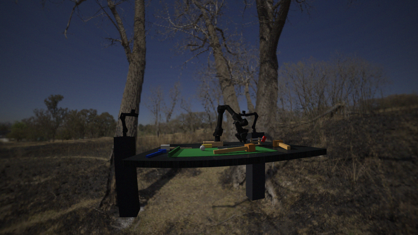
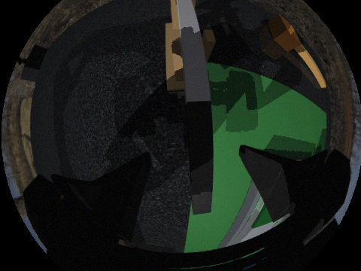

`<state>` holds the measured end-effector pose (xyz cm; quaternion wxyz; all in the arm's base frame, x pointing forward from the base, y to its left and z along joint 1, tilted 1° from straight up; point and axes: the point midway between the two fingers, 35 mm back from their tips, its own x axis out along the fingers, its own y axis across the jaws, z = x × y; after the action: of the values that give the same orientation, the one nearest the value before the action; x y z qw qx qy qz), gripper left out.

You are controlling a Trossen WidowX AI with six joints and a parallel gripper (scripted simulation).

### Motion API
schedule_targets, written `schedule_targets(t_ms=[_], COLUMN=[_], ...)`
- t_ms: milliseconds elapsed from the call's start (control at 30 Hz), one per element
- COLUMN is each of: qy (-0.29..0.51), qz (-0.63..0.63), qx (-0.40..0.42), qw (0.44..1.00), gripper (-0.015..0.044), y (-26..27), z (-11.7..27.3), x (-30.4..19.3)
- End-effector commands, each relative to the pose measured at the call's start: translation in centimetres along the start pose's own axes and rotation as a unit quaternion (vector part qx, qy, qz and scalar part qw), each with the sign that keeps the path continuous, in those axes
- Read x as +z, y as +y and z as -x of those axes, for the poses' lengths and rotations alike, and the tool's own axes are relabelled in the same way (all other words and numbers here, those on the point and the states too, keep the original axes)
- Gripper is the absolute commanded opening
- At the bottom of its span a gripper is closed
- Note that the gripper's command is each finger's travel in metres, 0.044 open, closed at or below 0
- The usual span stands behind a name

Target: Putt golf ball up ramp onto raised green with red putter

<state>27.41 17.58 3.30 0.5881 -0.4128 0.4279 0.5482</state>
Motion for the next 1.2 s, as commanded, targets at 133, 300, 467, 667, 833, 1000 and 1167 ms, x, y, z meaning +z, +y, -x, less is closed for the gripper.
schedule_targets(t_ms=[133, 300, 467, 667, 833, 1000, 1167], qy=[0.0, 0.0, 0.0, 0.0, 0.0, 0.0, 0.0], qz=[0.0, 0.0, 0.0, 0.0, 0.0, 0.0, 0.0], qx=[0.001, 0.001, 0.001, 0.001, 0.001, 0.001, 0.001], qw=[1.0, 1.0, 1.0, 1.0, 1.0, 1.0, 1.0], gripper=[0.0361, 0.023, 0.0099, 0.002, 0.0, 0.0, 0.0], y=[0.0, 0.0, 0.0, 0.0, 0.0, -0.3, -0.4], z=[-0.2, -0.2, -0.2, -0.2, 0.1, 2.2, 5.0], x=[-0.1, -0.1, -0.1, -0.1, 0.0, 0.8, 1.6])
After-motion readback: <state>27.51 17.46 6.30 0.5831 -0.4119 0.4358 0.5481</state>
